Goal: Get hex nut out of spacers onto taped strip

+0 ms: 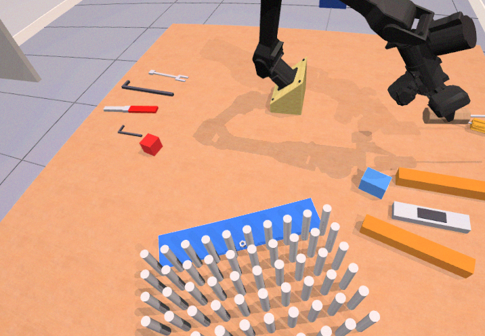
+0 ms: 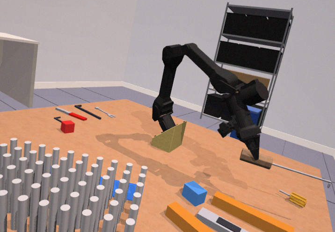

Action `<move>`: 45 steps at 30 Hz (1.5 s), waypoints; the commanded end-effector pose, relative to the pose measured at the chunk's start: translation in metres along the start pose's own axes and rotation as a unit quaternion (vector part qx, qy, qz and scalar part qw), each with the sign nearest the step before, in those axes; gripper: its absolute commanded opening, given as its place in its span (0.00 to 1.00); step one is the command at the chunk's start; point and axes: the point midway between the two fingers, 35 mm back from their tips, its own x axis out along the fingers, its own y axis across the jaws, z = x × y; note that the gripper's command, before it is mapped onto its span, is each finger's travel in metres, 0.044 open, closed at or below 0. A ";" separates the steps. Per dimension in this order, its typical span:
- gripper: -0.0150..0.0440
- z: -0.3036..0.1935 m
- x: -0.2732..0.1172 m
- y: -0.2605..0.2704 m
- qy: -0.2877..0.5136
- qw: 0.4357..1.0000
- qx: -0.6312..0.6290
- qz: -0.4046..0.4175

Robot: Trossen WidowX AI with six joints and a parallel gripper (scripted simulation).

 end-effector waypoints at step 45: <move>0.25 0.029 0.048 -0.014 0.001 1.000 -0.001 0.000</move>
